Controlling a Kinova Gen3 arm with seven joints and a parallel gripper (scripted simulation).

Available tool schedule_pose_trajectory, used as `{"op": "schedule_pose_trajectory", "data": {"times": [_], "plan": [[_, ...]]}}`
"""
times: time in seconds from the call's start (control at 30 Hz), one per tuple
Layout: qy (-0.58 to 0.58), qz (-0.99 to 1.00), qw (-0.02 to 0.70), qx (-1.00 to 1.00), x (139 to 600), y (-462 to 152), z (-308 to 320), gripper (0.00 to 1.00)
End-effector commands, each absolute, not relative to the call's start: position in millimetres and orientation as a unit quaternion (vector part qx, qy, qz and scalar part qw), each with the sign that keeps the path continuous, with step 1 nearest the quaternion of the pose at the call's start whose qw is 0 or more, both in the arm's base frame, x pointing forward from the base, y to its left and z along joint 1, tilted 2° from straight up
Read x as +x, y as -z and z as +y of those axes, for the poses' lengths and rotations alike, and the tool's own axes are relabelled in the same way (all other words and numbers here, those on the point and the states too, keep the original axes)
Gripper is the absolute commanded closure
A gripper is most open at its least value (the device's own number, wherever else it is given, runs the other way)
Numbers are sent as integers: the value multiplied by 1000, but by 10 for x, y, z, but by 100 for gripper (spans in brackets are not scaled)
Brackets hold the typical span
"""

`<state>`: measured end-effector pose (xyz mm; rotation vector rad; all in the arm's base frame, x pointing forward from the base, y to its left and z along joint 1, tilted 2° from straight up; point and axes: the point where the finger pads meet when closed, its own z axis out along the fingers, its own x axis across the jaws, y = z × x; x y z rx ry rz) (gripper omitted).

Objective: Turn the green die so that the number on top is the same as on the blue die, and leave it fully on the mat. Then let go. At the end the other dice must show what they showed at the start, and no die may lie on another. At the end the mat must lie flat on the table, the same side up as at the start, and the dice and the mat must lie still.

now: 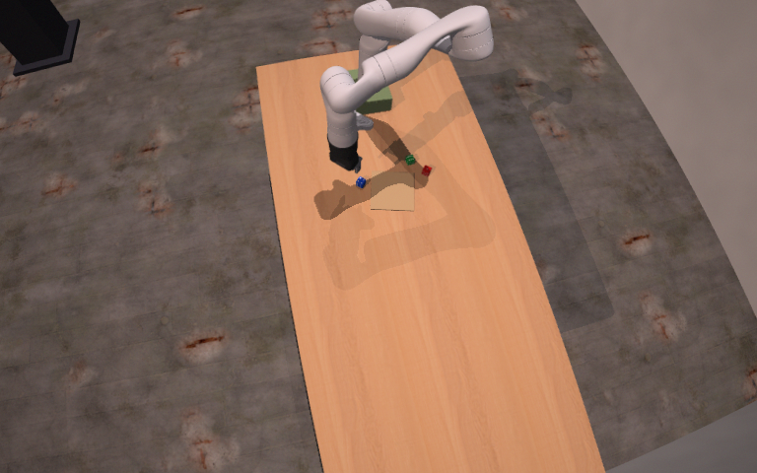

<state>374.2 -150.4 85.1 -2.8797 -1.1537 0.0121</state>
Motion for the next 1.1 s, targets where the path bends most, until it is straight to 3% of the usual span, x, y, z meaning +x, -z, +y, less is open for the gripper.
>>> {"op": "schedule_pose_trajectory", "data": {"times": [0.0, 1.07], "plan": [[-3, -383, 18, -924, 3794, -855, -1422, 0], [-1, -386, 18, -922, 3815, -642, -1384, 0]]}}
